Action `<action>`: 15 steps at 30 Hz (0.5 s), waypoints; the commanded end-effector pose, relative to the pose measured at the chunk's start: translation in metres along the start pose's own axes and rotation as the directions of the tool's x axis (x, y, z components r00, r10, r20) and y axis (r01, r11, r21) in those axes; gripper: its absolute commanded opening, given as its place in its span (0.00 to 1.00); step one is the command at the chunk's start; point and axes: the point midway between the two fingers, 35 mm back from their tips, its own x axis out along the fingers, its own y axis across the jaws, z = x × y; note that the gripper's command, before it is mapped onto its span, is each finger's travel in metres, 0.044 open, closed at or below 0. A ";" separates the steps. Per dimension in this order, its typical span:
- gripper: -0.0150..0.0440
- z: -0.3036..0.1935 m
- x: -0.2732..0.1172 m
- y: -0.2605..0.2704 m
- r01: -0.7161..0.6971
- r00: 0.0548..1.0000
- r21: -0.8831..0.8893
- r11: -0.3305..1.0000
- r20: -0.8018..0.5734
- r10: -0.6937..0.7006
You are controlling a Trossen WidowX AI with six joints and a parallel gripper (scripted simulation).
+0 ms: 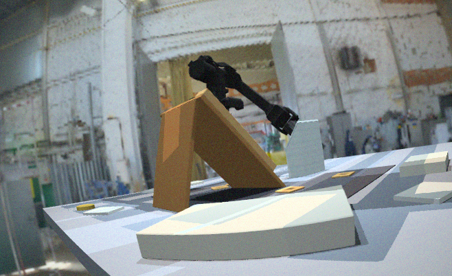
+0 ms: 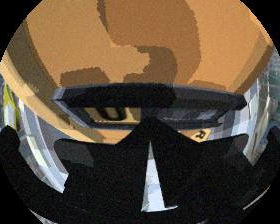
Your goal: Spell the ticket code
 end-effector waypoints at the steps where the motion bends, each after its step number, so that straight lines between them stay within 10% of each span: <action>1: 0.25 0.002 0.003 -0.001 0.003 1.000 -0.001 1.000 -0.001 -0.003; 15: 0.25 0.006 0.008 -0.001 0.004 1.000 -0.001 1.000 -0.001 -0.004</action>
